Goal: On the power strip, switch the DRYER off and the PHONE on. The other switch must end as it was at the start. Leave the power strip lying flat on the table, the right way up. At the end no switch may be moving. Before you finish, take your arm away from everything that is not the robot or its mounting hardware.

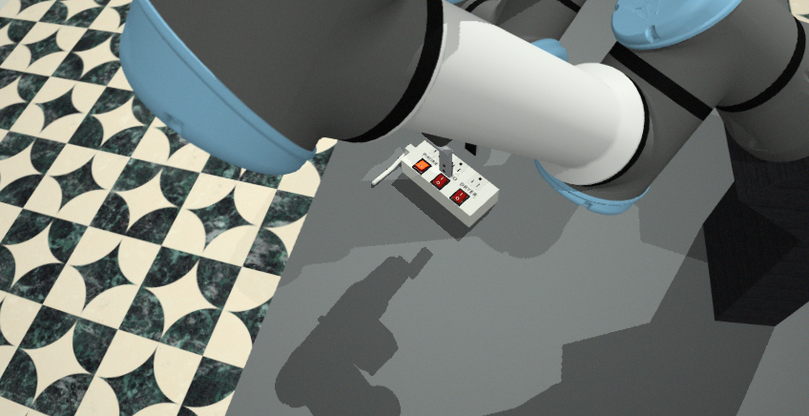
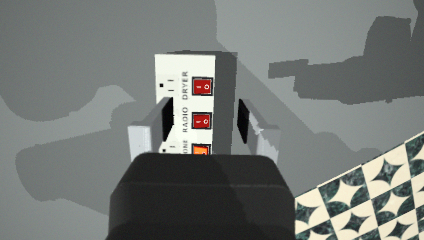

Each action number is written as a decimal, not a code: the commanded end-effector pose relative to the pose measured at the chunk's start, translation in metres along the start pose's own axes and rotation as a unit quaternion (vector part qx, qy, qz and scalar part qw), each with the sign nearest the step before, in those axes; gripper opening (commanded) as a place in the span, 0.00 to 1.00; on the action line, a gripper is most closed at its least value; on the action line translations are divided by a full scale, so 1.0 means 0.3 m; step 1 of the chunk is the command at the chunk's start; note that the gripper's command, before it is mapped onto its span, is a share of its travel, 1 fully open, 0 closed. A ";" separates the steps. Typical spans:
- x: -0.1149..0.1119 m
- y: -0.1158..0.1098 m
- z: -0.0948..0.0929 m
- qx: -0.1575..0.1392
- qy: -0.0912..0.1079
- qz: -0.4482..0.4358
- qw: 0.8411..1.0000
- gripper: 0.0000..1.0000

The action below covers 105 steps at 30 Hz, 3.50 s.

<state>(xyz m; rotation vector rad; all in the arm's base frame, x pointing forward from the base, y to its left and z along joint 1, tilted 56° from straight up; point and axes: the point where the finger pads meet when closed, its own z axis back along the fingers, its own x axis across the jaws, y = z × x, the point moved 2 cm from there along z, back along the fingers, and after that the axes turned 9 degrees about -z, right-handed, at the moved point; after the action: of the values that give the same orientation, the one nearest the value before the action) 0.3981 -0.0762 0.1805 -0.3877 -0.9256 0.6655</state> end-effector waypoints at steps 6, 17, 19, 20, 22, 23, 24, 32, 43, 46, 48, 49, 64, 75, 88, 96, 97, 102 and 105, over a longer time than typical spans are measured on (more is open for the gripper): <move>0.000 -0.001 0.035 0.002 -0.001 0.000 1.000 1.00; 0.000 -0.001 0.073 0.002 -0.001 0.000 1.000 1.00; 0.000 -0.001 0.078 0.002 -0.001 0.000 1.000 1.00; 0.000 -0.001 0.081 0.002 -0.001 0.000 1.000 1.00; 0.000 -0.001 0.083 0.002 -0.001 0.000 1.000 1.00; 0.000 -0.001 0.083 0.002 -0.001 0.000 1.000 1.00; 0.000 -0.001 0.085 0.002 -0.001 0.000 1.000 1.00; 0.000 -0.001 0.097 0.002 -0.001 0.000 1.000 1.00; 0.000 -0.001 0.102 0.002 -0.001 0.000 1.000 1.00; 0.000 -0.001 0.102 0.002 -0.001 0.000 1.000 1.00; 0.000 -0.001 0.102 0.002 -0.001 0.000 1.000 1.00; 0.000 -0.001 0.102 0.002 -0.001 0.000 1.000 1.00; 0.000 -0.001 0.102 0.002 -0.001 0.000 1.000 1.00; 0.000 -0.001 0.102 0.002 -0.001 0.000 1.000 1.00; 0.000 -0.001 0.102 0.002 -0.001 0.000 1.000 1.00; 0.000 -0.001 0.102 0.002 -0.001 0.000 1.000 1.00; 0.000 -0.001 0.102 0.002 -0.001 0.000 1.000 1.00; 0.000 -0.001 0.102 0.002 -0.001 0.000 1.000 1.00; 0.000 -0.001 0.102 0.002 -0.001 0.000 1.000 1.00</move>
<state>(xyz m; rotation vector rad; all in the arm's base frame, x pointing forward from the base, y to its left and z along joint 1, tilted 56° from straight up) 0.3726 -0.0757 0.1974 -0.3835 -0.9258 0.6681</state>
